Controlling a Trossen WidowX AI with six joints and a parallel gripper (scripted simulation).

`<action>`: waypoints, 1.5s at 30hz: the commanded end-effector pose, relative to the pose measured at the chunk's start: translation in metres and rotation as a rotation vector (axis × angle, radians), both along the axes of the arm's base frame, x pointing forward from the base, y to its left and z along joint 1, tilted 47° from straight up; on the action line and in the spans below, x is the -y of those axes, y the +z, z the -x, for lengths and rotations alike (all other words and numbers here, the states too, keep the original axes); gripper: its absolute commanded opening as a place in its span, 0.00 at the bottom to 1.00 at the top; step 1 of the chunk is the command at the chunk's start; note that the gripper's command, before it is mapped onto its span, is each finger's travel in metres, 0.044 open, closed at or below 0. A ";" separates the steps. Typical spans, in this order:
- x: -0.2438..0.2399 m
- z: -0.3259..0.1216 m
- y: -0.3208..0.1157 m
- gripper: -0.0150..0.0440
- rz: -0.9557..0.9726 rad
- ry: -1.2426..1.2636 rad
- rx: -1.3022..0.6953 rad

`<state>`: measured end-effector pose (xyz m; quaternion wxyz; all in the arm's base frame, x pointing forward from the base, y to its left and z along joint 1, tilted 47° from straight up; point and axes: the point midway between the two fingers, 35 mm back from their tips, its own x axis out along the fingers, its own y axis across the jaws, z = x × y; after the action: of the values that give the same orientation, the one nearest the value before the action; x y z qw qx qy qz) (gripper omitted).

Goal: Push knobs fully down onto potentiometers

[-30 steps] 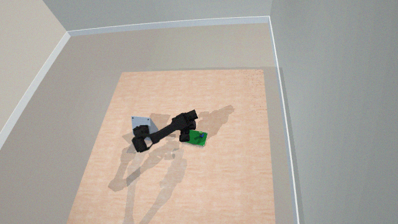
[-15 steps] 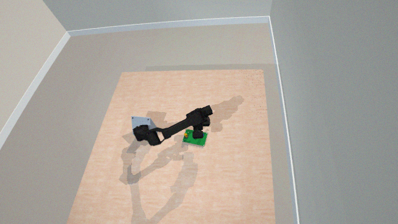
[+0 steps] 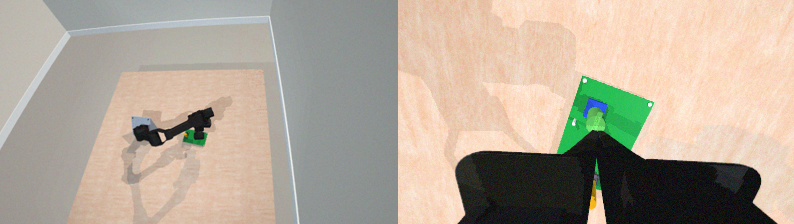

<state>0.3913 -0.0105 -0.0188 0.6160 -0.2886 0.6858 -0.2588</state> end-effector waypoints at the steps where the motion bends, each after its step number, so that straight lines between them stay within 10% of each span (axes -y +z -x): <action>1: 0.005 0.002 -0.006 0.25 0.007 0.005 -0.010; 45: 0.018 0.003 -0.018 0.25 0.008 0.005 -0.010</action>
<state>0.3882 -0.0279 -0.0357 0.6136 -0.2897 0.6874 -0.2592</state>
